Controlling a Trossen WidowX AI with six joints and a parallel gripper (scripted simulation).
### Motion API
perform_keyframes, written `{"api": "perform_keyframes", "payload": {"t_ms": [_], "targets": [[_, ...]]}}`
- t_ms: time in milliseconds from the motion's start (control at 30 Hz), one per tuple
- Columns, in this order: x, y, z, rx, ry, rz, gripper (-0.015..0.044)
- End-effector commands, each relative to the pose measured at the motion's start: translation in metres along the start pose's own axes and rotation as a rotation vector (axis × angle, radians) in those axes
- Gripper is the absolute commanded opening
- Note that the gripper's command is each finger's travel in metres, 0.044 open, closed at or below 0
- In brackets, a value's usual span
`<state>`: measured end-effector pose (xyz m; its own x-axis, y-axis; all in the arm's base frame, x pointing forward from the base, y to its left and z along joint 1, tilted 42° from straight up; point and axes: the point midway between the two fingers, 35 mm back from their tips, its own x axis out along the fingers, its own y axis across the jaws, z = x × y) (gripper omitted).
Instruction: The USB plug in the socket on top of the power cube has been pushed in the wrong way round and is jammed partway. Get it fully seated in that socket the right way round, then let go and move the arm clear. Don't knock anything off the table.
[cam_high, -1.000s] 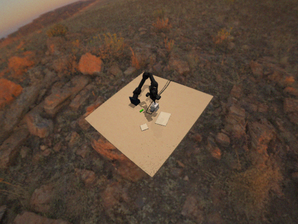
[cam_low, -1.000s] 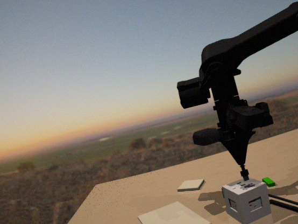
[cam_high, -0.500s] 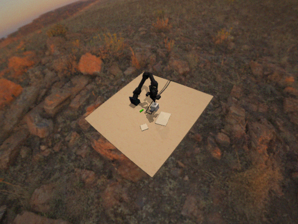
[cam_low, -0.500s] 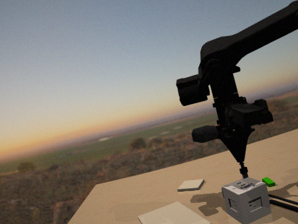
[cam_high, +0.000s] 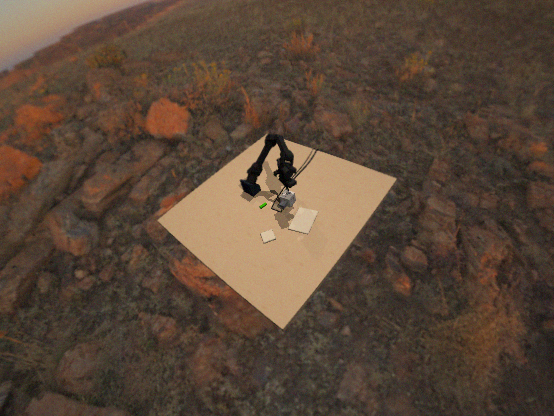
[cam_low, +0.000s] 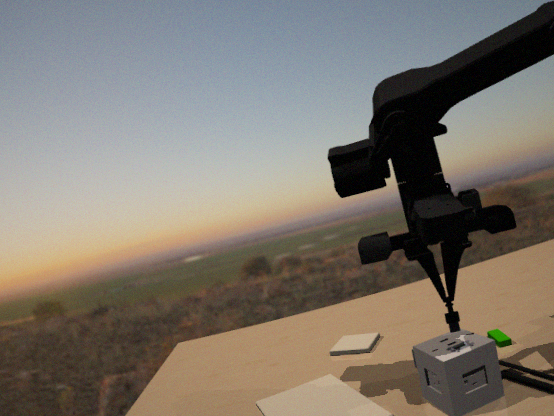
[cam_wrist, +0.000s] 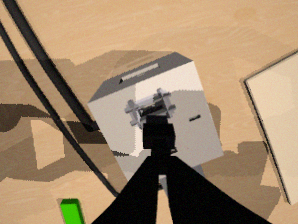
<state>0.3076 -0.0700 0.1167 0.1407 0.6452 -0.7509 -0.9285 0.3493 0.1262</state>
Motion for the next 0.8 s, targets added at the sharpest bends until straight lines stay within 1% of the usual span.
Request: {"api": "perform_keyframes", "payload": {"t_ms": [0,767], "targets": [[0.0002,0.0000,-0.0001,0.104,0.001,0.000,0.0000],[0.0002,0.0000,-0.0001,0.707,0.001,-0.001,0.0000]]}}
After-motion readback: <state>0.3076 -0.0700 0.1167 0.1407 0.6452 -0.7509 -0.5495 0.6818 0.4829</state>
